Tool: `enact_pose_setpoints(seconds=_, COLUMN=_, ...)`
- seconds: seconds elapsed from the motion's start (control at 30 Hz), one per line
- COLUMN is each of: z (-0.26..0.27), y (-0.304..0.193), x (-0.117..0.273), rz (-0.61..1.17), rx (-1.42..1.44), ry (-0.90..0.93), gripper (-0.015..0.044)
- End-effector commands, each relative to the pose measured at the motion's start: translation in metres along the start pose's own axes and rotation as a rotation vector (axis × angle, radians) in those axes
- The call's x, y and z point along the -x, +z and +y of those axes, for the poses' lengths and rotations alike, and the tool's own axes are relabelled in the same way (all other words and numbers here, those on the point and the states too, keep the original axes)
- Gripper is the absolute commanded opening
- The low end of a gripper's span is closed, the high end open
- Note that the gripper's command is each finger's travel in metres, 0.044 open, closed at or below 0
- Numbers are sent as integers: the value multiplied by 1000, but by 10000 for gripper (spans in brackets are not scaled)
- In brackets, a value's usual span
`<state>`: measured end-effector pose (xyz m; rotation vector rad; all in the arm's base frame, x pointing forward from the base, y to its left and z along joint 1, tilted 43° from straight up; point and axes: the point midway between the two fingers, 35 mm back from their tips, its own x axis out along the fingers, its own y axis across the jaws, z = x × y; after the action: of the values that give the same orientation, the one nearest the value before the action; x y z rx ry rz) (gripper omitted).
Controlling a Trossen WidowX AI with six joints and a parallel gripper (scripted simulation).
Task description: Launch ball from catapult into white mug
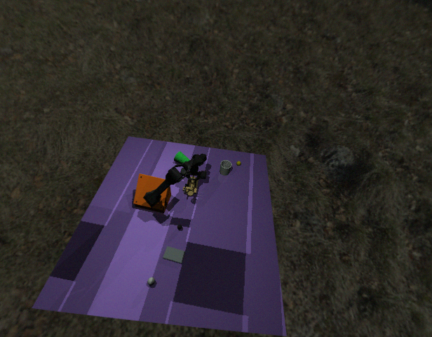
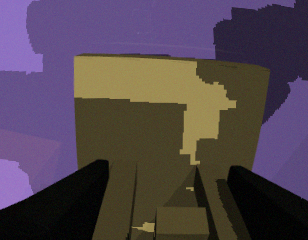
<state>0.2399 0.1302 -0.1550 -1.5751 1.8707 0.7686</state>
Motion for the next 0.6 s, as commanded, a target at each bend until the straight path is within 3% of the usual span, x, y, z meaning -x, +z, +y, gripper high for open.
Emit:
enact_pose_setpoints(seconds=0.0, z=-4, y=3, x=19, rz=-24, rx=-17, ry=-21, gripper=0)
enact_pose_setpoints(seconds=0.57, z=-10, y=3, x=18, rz=-29, rx=-577, ry=-17, gripper=0)
